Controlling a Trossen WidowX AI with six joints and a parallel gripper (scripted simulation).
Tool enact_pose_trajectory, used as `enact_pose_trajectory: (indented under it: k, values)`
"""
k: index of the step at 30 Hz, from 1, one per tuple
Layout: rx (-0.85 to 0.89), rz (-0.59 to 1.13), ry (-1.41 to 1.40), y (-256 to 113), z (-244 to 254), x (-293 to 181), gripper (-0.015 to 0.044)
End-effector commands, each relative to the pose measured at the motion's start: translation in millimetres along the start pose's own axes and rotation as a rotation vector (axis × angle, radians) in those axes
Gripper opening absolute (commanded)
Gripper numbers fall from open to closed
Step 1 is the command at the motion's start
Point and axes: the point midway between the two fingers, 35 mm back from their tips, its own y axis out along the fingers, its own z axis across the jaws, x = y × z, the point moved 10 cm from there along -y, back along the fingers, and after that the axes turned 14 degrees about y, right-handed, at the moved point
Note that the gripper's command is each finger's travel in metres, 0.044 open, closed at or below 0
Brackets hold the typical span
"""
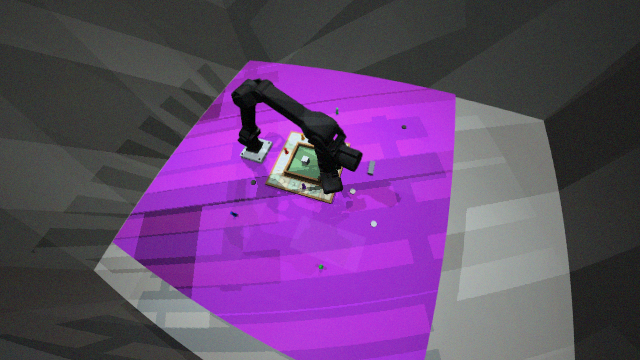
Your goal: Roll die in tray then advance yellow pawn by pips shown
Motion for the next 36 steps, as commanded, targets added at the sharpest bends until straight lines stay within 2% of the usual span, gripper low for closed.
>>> enact_pose_trajectory:
  k: [1,6,25,34,36]
  values:
    - [0.0,0.003,0.006,15,1,0,0.0]
    - [0.0,0.003,0.006,33,1,-1,0.0]
    - [0.0,0.003,0.006,51,1,-1,0.0]
    - [0.0,0.0,0.0,46,1,0,0.0236]
    - [0.0,0.001,0.001,35,1,0,0.0289]
